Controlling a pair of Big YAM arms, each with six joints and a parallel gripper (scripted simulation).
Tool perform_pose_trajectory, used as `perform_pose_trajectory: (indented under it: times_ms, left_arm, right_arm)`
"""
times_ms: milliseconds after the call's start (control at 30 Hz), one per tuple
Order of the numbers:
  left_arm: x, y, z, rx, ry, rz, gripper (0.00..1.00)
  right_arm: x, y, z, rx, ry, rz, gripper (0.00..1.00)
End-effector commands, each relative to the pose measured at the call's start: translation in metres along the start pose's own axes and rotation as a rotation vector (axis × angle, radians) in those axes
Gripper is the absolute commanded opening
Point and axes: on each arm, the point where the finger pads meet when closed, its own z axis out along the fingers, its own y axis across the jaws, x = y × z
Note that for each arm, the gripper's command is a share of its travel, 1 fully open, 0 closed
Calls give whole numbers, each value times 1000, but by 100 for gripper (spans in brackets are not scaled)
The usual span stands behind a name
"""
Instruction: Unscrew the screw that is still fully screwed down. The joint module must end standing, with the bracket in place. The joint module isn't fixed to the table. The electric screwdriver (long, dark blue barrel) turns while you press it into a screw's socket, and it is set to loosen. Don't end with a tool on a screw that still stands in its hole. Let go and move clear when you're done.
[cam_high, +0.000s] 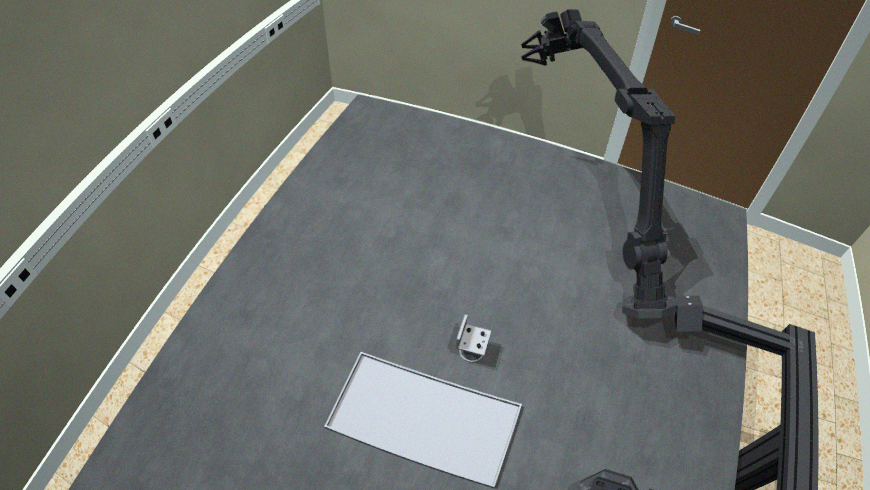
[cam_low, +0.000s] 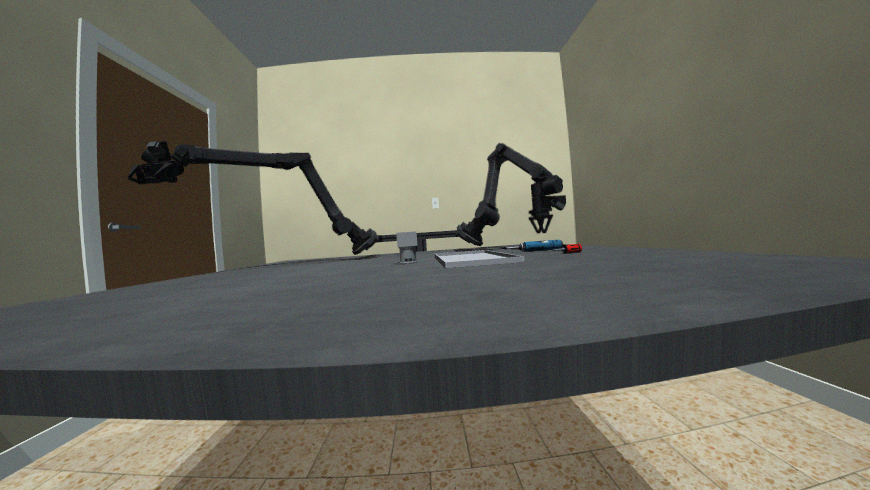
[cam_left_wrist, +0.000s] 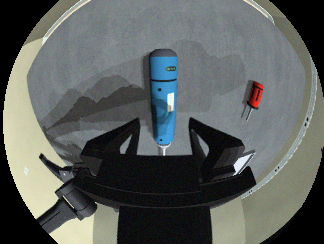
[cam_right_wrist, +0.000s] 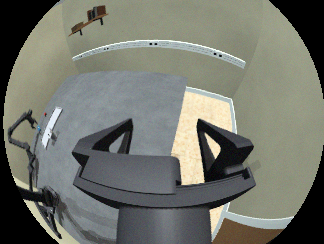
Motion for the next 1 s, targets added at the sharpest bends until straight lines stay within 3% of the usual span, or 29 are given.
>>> perform_pose_trajectory:
  times_ms: [0,67,400,567,633,967]
  left_arm:
    - [-7,-8,-8,17,-8,-12,65]
    - [-8,-30,-11,57,-14,47,65]
    - [13,-78,-6,144,-1,292,65]
    - [14,-65,4,109,4,285,65]
    - [18,-87,-6,159,-5,340,65]
    - [49,-134,-6,248,-7,582,65]
  right_arm:
    - [-20,-2,-8,15,-12,-38,86]
    - [-20,-2,-8,15,-12,-38,86]
    - [-20,-2,-8,15,-12,-38,86]
    - [-20,-2,-8,15,-12,-38,86]
    - [-20,-2,-8,15,-12,-38,86]
    - [-20,-2,-8,15,-12,-38,86]
